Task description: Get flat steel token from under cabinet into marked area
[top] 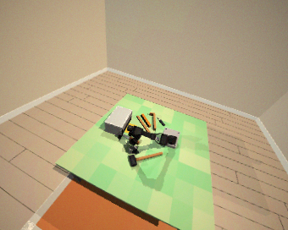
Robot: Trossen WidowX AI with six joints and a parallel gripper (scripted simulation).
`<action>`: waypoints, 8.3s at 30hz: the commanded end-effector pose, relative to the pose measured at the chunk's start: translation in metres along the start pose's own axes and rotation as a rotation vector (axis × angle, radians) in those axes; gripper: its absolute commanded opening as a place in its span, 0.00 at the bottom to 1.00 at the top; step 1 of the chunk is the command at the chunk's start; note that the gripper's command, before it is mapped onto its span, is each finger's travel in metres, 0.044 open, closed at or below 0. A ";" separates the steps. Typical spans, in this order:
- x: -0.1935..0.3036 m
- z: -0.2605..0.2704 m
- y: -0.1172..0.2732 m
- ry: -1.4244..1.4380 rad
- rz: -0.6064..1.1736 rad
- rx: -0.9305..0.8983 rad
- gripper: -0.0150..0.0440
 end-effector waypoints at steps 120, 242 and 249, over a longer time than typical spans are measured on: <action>-0.010 -0.019 0.000 0.011 -0.004 -0.001 0.25; 0.124 -0.018 -0.001 0.015 0.000 -0.003 0.25; 0.123 -0.024 0.000 0.030 0.000 -0.002 0.25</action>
Point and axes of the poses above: the point midway between the two fingers, 35 mm back from their tips, its own y axis back along the fingers, its own z axis across the jaws, x = y × z, the point moved 8 cm from there along y, back along the fingers, and after that the axes turned 6 degrees about -y, right-handed, at the moved point
